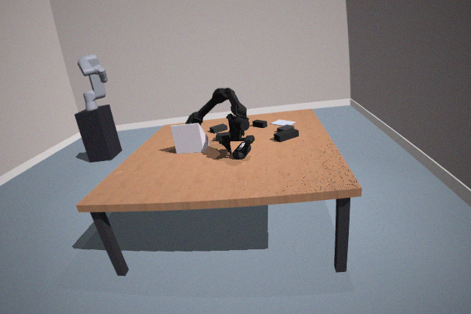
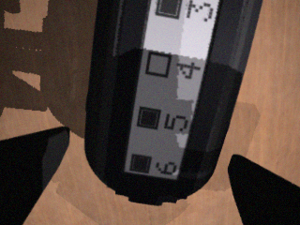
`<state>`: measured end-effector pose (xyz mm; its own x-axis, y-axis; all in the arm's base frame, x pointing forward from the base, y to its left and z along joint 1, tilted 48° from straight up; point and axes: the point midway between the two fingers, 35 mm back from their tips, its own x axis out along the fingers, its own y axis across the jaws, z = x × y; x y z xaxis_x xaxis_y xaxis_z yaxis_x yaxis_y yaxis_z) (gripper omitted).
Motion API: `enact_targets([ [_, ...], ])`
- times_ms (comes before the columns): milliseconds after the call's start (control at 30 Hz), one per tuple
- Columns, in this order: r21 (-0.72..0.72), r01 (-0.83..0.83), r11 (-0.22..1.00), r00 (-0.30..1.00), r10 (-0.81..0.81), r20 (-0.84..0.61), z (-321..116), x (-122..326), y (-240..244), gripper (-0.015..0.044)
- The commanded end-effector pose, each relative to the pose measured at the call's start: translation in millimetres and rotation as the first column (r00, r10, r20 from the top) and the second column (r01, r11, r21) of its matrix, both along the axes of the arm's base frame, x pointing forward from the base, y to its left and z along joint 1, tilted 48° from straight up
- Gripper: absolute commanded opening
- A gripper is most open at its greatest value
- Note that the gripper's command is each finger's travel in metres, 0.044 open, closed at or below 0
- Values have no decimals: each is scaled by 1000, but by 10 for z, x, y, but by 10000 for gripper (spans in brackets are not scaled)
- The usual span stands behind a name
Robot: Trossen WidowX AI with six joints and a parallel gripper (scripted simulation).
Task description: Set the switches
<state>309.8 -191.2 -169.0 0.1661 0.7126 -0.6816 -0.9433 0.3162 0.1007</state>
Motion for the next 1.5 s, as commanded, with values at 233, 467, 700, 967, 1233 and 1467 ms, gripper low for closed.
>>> enact_targets([
  [233,3,2,1000,1000,-2,-1,-13,4,23,325],
  [467,3,2,1000,1000,-2,-1,-13,4,23,325],
  [700,3,2,1000,1000,-2,-1,16,1,5,335],
  [967,3,2,1000,1000,-2,-1,46,-2,-12,336],
  [1233,3,2,1000,1000,-2,-1,88,-6,-38,336],
  [1467,3,2,1000,1000,-2,-1,129,-9,-60,336],
])
